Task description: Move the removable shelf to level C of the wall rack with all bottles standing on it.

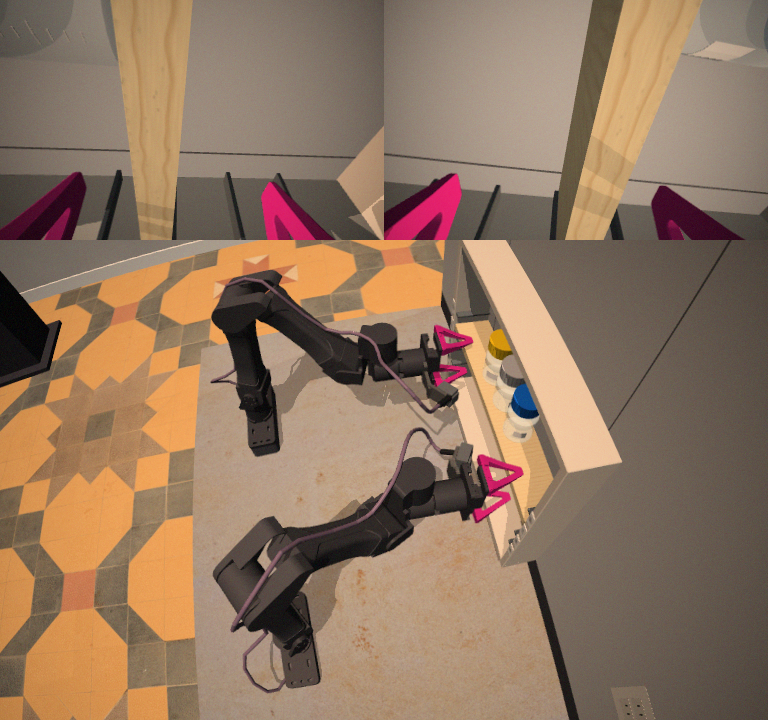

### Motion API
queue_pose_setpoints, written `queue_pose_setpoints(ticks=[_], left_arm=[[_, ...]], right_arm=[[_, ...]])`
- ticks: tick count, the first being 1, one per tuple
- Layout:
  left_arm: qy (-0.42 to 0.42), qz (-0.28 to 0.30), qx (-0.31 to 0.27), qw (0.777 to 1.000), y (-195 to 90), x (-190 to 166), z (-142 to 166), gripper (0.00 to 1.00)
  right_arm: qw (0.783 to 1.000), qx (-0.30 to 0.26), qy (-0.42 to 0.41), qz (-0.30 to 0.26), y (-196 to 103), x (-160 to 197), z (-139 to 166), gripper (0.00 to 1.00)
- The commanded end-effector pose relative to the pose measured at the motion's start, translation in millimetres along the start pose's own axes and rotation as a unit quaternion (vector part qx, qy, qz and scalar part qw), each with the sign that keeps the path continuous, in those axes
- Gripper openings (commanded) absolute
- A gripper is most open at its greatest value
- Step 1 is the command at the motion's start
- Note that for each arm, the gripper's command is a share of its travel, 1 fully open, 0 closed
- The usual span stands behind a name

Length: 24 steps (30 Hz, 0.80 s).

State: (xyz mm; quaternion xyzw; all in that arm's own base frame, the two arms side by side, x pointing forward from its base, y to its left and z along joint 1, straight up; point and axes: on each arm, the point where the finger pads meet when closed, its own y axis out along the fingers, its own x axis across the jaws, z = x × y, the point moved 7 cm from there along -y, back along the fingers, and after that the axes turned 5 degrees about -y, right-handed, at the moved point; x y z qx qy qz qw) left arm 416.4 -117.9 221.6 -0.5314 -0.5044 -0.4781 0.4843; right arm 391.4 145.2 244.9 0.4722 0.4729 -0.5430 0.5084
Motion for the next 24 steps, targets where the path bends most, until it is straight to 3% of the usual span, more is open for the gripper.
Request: queue_pose_setpoints(ticks=[1,24], left_arm=[[-0.007,-0.016,-0.002,1.000,-8,9,-3,1.00],[-0.007,-0.016,-0.002,1.000,-34,9,-3,1.00]], right_arm=[[1.000,0.002,0.010,0.017,-10,-12,1,1.00],[1.000,0.002,0.010,0.017,-37,-11,1,1.00]])
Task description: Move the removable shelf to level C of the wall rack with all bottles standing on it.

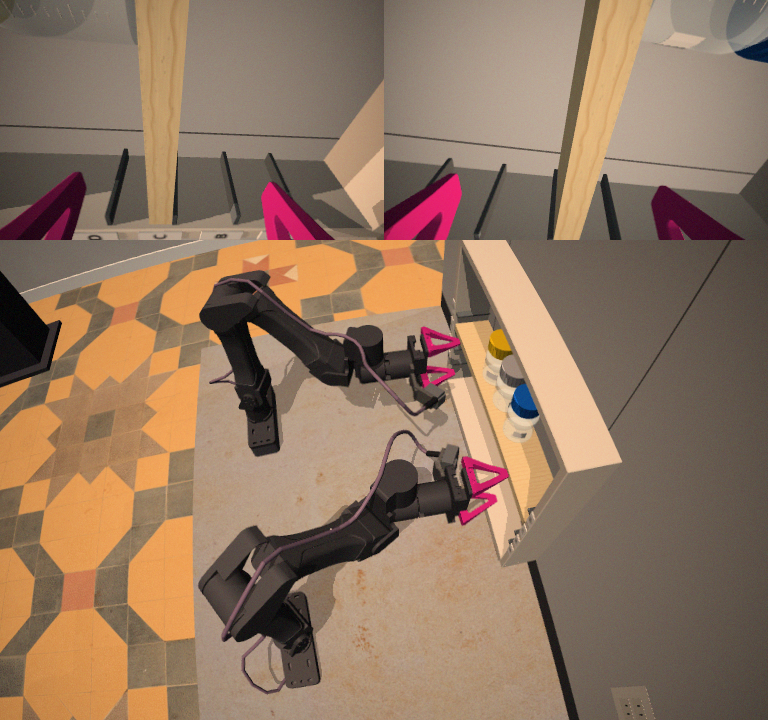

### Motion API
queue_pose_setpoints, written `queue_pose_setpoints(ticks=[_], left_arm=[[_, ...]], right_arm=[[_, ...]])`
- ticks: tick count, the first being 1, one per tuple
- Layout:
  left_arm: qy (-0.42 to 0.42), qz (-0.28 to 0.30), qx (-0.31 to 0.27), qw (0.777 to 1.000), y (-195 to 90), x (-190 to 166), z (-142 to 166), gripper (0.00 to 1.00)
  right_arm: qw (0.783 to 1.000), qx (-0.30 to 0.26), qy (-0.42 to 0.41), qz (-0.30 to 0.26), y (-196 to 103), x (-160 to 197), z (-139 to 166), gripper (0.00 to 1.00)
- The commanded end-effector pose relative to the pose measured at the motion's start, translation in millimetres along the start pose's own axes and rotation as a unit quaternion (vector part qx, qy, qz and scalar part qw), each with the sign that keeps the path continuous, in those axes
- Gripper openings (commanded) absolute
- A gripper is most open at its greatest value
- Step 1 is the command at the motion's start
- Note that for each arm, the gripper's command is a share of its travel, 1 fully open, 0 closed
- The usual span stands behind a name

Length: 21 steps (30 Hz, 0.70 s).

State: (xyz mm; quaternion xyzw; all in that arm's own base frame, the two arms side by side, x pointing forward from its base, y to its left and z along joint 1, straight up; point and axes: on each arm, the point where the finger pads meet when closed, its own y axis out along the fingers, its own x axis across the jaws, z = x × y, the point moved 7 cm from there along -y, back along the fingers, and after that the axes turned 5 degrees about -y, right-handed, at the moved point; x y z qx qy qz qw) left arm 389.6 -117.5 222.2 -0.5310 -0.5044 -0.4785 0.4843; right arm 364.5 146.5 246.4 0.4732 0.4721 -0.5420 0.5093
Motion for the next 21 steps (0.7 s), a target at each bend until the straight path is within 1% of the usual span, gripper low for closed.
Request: queue_pose_setpoints(ticks=[1,21], left_arm=[[-0.007,-0.016,-0.002,1.000,-9,9,-3,1.00],[-0.007,-0.016,-0.002,1.000,-32,8,-3,1.00]], right_arm=[[1.000,0.002,0.010,0.015,-11,-10,1,1.00],[1.000,0.002,0.010,0.015,-34,-10,1,1.00]])
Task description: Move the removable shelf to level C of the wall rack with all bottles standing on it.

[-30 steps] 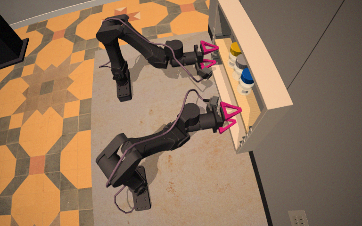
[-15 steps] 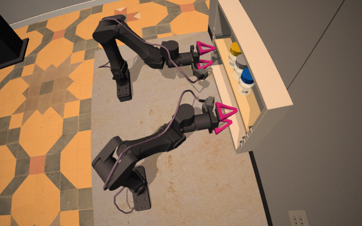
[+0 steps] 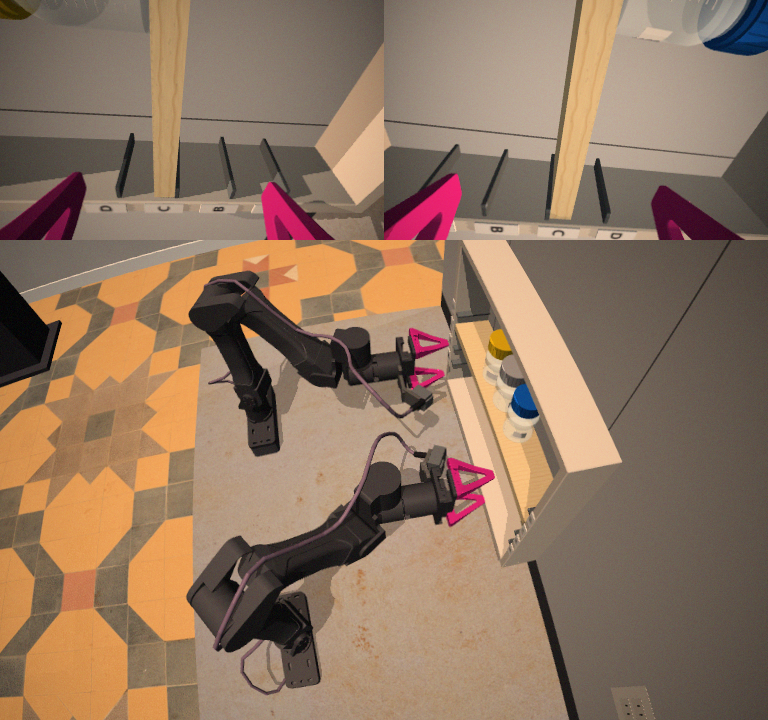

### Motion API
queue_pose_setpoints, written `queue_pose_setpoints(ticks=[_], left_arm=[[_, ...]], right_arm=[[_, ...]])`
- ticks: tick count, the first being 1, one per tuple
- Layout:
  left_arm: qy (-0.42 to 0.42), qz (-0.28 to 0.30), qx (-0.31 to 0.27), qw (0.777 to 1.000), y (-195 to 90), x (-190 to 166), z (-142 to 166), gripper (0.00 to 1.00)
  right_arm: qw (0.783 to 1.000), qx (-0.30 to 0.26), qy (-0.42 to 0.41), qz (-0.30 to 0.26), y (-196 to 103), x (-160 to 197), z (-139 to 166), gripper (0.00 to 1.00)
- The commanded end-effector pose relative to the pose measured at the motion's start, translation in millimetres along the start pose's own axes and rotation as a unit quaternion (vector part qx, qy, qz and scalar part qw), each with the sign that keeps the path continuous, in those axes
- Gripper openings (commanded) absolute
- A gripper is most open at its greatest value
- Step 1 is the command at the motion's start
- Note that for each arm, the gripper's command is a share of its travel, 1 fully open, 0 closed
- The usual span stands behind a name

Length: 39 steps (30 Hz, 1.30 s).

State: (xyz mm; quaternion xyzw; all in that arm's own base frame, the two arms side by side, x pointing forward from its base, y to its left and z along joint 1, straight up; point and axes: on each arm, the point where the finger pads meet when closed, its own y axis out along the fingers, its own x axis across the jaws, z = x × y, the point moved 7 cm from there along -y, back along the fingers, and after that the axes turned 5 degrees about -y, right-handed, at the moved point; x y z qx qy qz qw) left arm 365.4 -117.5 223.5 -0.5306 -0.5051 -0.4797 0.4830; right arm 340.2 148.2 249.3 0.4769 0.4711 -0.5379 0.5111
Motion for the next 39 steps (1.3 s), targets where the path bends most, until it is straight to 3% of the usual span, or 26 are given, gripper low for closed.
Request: queue_pose_setpoints(ticks=[1,39], left_arm=[[-0.007,-0.014,-0.001,1.000,-9,8,-2,1.00],[-0.007,-0.014,-0.001,1.000,-21,7,-2,1.00]], right_arm=[[1.000,0.002,0.007,0.009,-11,-7,2,1.00],[1.000,0.002,0.007,0.009,-23,-7,2,1.00]])
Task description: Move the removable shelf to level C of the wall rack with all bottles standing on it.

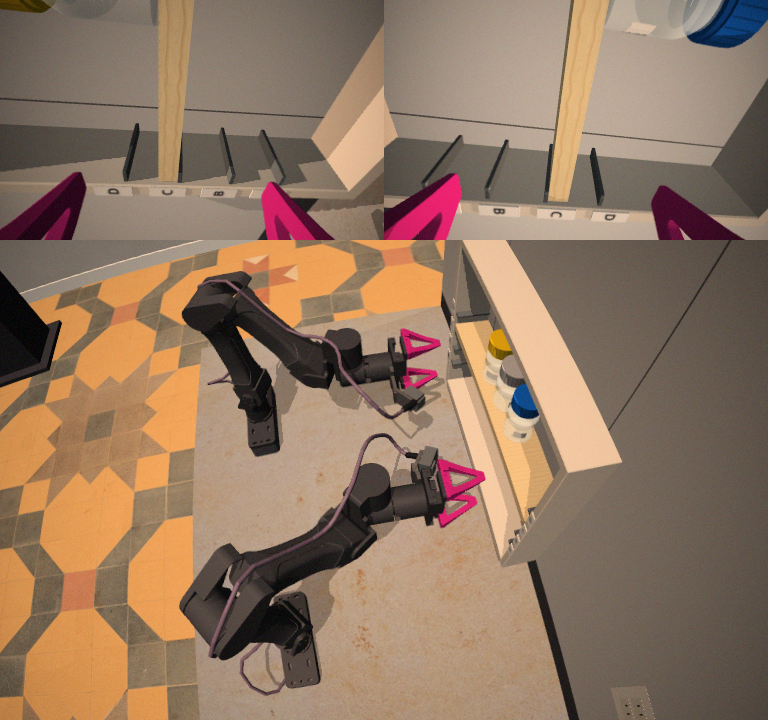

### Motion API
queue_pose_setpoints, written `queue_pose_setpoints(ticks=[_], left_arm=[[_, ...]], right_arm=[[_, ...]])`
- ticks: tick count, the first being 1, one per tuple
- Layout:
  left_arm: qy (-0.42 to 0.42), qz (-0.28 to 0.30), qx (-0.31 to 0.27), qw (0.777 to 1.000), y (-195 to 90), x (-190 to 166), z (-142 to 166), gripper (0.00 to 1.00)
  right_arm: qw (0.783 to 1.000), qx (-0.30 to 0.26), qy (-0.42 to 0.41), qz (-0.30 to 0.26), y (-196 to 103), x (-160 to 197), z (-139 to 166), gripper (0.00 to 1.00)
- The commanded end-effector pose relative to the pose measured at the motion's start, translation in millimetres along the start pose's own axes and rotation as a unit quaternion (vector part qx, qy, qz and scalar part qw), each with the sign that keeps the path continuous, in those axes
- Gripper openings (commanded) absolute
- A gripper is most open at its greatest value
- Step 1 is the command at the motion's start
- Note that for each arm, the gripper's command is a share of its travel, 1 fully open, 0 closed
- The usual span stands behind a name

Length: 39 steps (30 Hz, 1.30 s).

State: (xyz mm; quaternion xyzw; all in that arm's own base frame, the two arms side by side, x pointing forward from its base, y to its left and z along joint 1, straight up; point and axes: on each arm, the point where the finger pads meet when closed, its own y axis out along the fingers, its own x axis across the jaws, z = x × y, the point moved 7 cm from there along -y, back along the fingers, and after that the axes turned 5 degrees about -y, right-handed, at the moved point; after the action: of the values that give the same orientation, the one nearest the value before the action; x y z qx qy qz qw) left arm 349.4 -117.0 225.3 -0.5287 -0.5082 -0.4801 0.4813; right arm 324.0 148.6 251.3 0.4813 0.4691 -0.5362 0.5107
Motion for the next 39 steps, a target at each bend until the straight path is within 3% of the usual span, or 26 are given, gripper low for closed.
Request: queue_pose_setpoints(ticks=[1,39], left_arm=[[-0.006,-0.010,-0.002,1.000,-5.3,6.0,-2.1,1.00],[-0.006,-0.010,-0.002,1.000,-15.0,5.8,-2.0,1.00]], right_arm=[[1.000,0.000,0.005,0.006,-7.4,-5.6,1.2,1.00],[1.000,0.000,0.005,0.006,-17.1,-5.4,1.2,1.00]])
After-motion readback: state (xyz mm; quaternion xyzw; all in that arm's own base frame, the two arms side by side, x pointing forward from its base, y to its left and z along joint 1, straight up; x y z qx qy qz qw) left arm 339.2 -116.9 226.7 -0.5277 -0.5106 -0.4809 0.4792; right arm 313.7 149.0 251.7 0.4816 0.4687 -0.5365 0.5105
